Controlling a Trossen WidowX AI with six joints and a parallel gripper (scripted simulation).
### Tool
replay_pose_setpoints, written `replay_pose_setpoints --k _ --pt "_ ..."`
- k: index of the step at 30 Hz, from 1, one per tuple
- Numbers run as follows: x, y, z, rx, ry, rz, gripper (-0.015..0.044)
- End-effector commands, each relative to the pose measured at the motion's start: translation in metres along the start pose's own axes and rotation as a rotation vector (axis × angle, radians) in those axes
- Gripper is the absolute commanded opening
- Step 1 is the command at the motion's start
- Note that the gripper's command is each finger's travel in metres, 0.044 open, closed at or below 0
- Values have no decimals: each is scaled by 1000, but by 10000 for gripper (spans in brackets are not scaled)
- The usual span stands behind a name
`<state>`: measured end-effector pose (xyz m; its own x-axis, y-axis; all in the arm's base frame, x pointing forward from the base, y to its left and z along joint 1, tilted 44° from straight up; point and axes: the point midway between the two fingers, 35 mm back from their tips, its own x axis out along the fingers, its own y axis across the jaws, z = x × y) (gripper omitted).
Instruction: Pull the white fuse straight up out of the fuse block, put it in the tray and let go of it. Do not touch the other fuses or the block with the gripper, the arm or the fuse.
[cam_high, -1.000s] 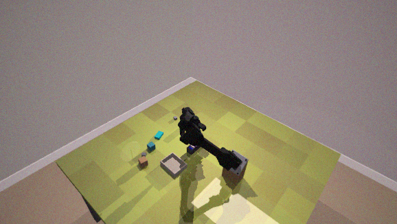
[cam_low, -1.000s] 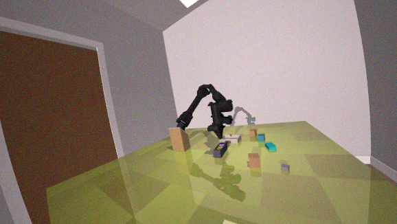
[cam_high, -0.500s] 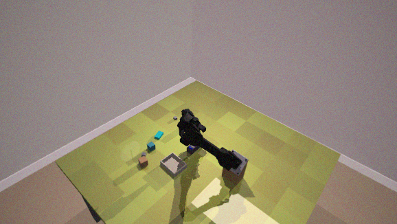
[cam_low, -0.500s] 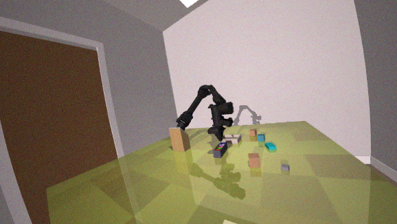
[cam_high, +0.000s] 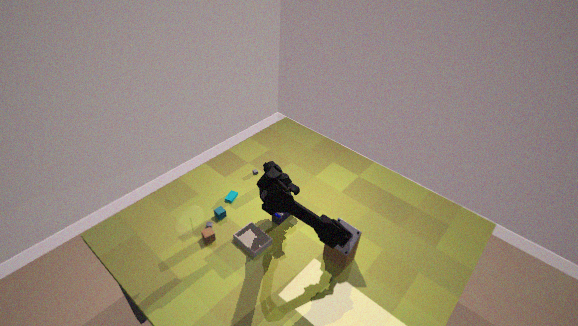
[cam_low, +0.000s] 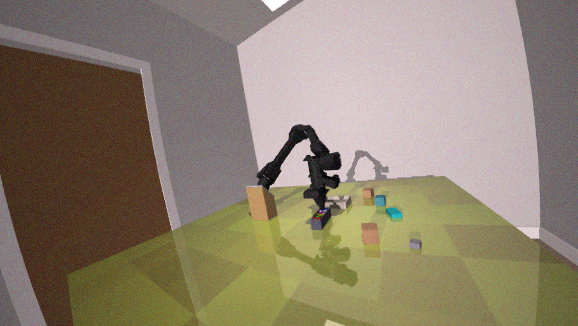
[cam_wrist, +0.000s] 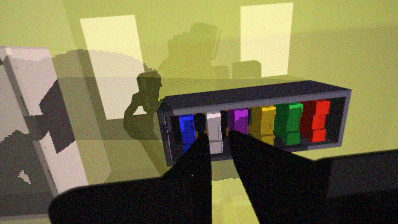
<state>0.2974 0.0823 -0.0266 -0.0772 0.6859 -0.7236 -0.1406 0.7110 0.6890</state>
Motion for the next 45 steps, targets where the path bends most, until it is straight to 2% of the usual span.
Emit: replay_pose_setpoints --k 1,28,38,45 --pt "3 1 -1 4 1 5 64" --pt "13 1 -1 4 1 6 64" --pt "12 0 -1 1 3 1 0" --pt "11 0 -1 1 3 1 0"
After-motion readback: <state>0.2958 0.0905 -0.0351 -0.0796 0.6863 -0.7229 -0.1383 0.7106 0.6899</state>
